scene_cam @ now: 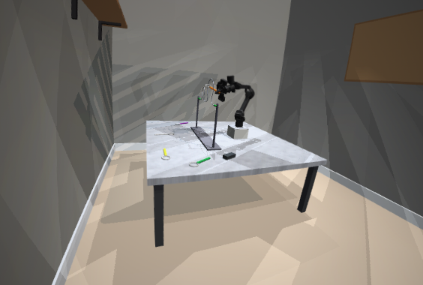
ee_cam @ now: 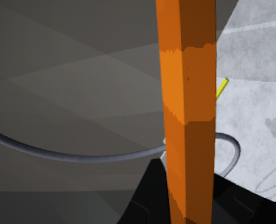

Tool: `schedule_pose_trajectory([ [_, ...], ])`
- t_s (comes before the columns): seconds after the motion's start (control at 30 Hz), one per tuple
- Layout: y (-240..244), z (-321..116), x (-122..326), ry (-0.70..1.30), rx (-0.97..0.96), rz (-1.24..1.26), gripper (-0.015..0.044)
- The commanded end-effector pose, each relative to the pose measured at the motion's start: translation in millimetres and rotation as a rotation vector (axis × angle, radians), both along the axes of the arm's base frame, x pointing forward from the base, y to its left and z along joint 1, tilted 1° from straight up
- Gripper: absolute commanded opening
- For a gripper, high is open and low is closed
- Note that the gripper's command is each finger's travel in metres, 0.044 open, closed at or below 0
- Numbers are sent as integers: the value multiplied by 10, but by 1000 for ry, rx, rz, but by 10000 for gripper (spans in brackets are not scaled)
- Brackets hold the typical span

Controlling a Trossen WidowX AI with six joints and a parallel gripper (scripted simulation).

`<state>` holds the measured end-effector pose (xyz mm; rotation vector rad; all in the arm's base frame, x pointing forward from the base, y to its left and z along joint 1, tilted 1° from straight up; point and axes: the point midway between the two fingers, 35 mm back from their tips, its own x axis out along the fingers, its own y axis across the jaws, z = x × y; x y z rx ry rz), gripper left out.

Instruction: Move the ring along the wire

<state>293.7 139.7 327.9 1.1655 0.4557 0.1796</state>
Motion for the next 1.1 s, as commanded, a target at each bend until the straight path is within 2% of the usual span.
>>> schedule_pose_trajectory([
  [0.0,-2,28,11,-9,-39,-2,-150],
  [1.07,-69,-85,15,-11,-388,-12,-150],
])
